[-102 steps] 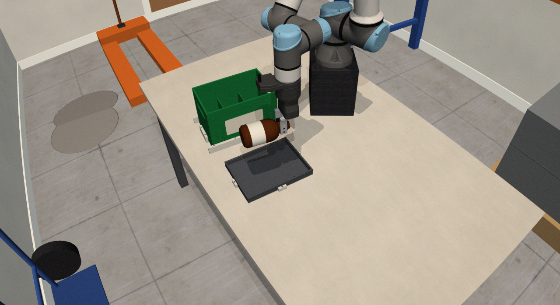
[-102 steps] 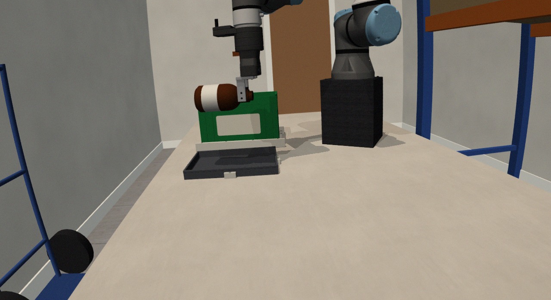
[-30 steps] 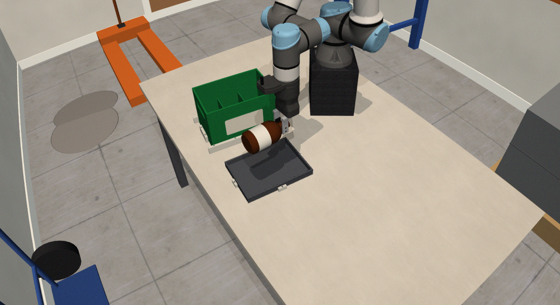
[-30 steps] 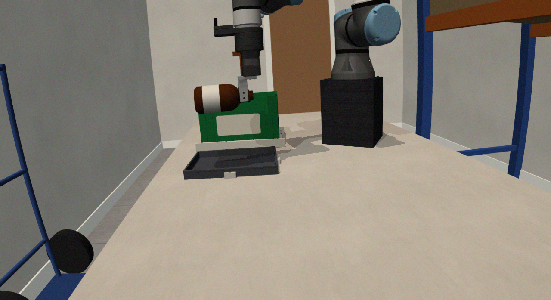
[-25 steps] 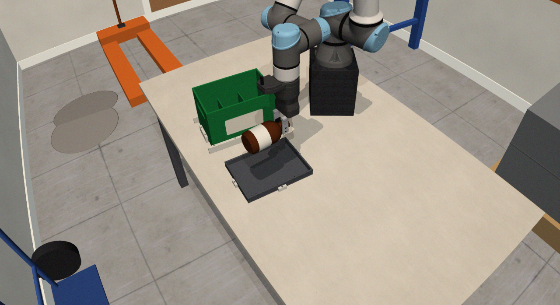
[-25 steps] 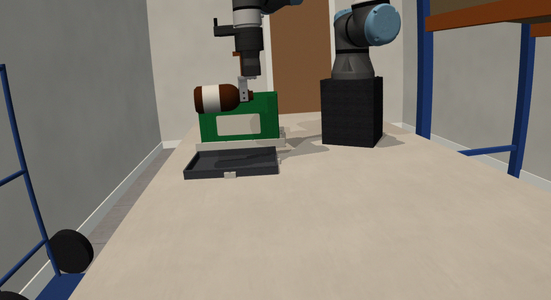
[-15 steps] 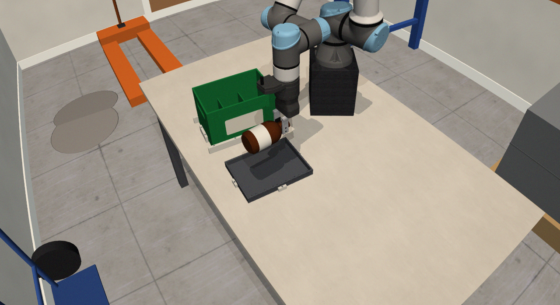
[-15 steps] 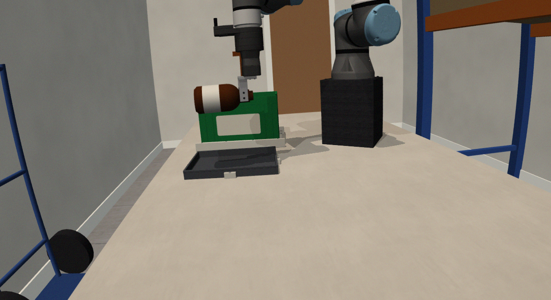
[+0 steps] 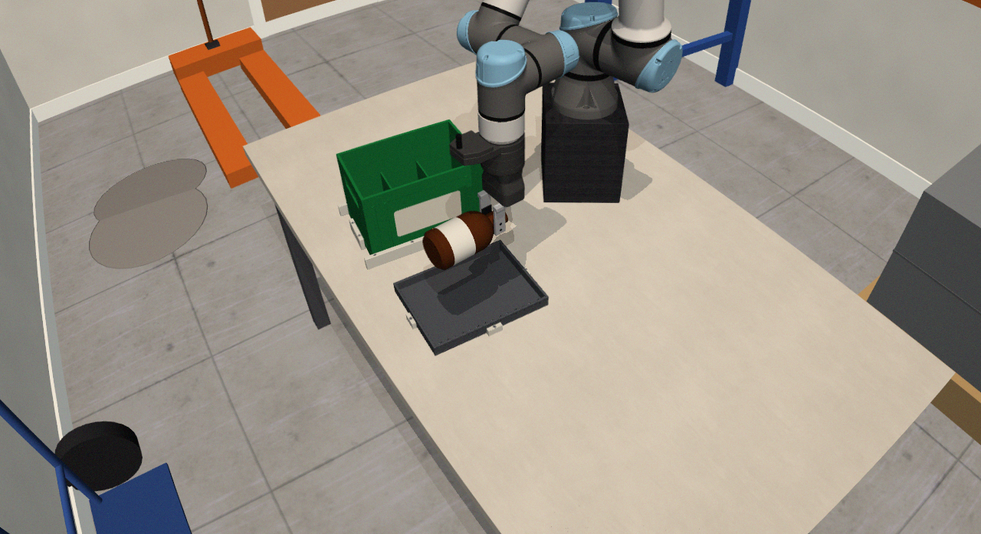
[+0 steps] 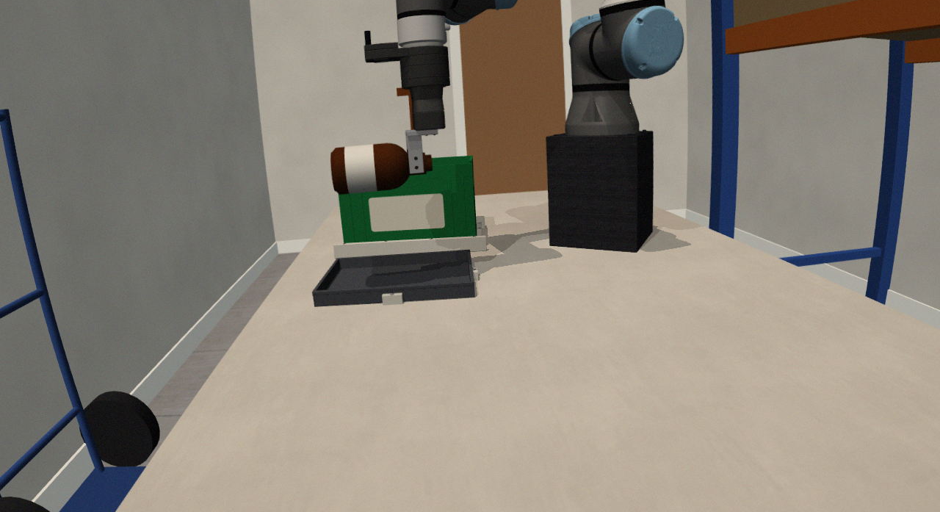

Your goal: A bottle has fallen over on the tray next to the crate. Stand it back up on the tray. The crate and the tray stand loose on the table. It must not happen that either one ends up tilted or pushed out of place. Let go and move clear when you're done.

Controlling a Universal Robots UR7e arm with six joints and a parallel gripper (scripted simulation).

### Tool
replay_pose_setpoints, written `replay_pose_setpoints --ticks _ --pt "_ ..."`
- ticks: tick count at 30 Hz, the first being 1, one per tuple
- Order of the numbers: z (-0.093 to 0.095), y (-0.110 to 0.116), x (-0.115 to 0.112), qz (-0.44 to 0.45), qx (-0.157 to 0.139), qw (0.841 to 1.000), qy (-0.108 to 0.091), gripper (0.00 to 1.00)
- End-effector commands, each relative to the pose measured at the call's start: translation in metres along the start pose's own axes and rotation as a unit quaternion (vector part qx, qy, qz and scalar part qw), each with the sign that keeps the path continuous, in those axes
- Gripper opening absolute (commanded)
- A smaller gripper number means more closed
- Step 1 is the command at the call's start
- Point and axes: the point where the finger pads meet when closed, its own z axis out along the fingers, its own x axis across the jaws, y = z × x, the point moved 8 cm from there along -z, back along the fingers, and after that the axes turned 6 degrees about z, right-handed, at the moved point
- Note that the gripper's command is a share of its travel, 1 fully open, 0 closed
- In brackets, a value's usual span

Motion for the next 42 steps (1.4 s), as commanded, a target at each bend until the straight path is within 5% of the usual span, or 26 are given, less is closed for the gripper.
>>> replay_pose_setpoints --ticks 1,25,42 --pt "-0.0004 -0.0003 -0.0001 0.000 0.001 1.000 0.000 0.00" --pt "-0.0004 -0.0004 -0.0001 -0.123 0.001 0.992 0.000 0.00" --pt "-0.0004 -0.0003 -0.0001 -0.131 0.001 0.991 0.000 0.00"
